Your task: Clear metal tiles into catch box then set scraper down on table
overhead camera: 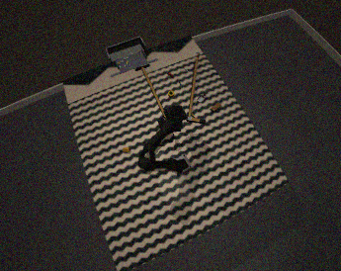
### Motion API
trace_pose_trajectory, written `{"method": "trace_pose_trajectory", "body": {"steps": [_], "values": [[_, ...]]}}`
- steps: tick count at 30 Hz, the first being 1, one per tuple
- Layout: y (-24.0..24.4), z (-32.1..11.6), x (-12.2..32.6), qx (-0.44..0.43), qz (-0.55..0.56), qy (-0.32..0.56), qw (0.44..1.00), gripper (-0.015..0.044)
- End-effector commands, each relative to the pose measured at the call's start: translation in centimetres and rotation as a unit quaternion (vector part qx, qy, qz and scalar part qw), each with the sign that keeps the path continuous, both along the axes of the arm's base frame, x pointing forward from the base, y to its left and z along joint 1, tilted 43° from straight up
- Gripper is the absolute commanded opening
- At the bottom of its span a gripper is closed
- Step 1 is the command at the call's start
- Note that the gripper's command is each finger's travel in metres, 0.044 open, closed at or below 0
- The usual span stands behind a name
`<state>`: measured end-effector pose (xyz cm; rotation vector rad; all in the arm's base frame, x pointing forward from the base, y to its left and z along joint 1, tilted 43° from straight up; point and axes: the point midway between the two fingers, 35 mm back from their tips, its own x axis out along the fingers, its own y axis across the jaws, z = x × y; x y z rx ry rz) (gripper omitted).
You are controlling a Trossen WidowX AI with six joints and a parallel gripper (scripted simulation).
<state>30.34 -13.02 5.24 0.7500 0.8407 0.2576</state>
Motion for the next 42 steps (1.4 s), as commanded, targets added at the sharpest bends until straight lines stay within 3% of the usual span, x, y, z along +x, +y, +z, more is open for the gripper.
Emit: {"method": "trace_pose_trajectory", "body": {"steps": [1,25,37,42], "values": [[-2.2,2.0,0.4,-0.002,-0.032,-0.034,0.999,0.0440],[-12.8,13.1,-2.5,-0.007,-0.174,-0.203,0.964,0.0440],[-16.2,18.7,-6.2,-0.024,-0.207,-0.270,0.940,0.0440],[-16.3,19.0,-6.4,-0.026,-0.209,-0.273,0.939,0.0440]]}}
